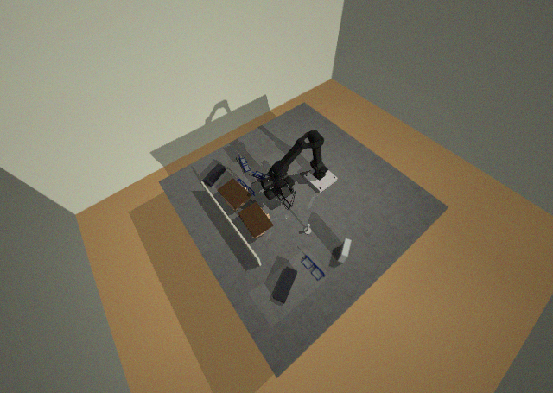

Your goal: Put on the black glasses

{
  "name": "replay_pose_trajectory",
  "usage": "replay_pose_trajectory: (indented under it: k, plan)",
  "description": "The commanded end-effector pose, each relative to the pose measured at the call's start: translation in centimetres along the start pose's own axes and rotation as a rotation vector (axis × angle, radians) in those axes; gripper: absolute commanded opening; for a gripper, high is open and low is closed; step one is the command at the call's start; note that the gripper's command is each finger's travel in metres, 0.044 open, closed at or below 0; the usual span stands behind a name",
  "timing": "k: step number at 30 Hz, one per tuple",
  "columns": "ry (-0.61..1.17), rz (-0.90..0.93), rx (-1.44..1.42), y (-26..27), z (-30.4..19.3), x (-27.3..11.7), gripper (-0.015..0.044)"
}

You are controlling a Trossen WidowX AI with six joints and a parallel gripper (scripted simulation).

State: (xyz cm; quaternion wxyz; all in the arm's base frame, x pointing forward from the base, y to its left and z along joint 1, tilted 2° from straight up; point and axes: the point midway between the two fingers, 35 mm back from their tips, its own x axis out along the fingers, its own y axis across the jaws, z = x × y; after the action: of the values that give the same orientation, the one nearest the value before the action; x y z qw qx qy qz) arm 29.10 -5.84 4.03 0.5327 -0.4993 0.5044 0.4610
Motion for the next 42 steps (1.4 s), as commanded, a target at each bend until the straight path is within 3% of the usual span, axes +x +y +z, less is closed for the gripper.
replay_pose_trajectory:
  k: [1, 10, 28, 32, 42]
  plan:
    - [-0.006, 0.001, 0.004, 0.1, 0.1, 0.2, 0.0120]
    - [-0.006, 0.002, 0.004, 0.6, 0.1, 0.2, 0.0120]
    - [0.000, 0.000, 0.000, 0.3, 0.0, 0.1, 0.0000]
    - [0.000, 0.000, 0.000, 0.3, 0.0, 0.0, 0.0000]
    - [-0.003, 0.000, 0.002, -0.2, 0.0, -4.6, 0.0000]
